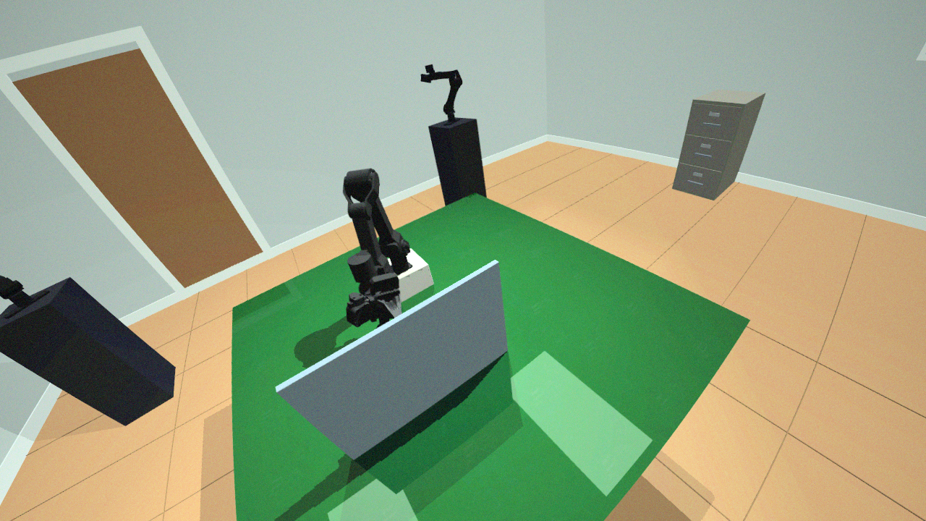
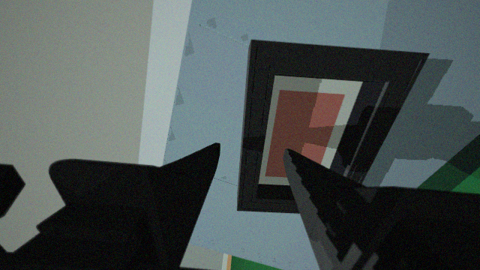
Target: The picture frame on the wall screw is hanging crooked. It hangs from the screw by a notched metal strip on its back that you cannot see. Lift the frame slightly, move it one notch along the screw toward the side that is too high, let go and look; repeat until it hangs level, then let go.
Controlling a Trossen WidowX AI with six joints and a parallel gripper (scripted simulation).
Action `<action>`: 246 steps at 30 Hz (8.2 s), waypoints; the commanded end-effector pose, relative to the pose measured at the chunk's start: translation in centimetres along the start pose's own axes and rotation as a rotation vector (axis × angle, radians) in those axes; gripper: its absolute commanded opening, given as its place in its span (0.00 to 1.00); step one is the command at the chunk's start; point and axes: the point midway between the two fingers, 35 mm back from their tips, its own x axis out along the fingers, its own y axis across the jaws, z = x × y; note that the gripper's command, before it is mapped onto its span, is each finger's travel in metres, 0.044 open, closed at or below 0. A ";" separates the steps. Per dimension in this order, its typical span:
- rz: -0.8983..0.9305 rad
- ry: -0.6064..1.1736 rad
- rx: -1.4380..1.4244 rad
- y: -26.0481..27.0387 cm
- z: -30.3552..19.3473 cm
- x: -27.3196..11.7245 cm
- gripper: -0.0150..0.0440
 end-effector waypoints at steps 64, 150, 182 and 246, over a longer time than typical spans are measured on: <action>-0.002 -0.002 -0.005 -0.1 0.0 2.2 0.25; -0.002 -0.002 -0.004 0.8 -0.1 2.2 0.25; -0.002 -0.002 -0.005 1.0 0.1 2.2 0.25; -0.004 -0.004 0.000 0.1 0.7 2.2 0.25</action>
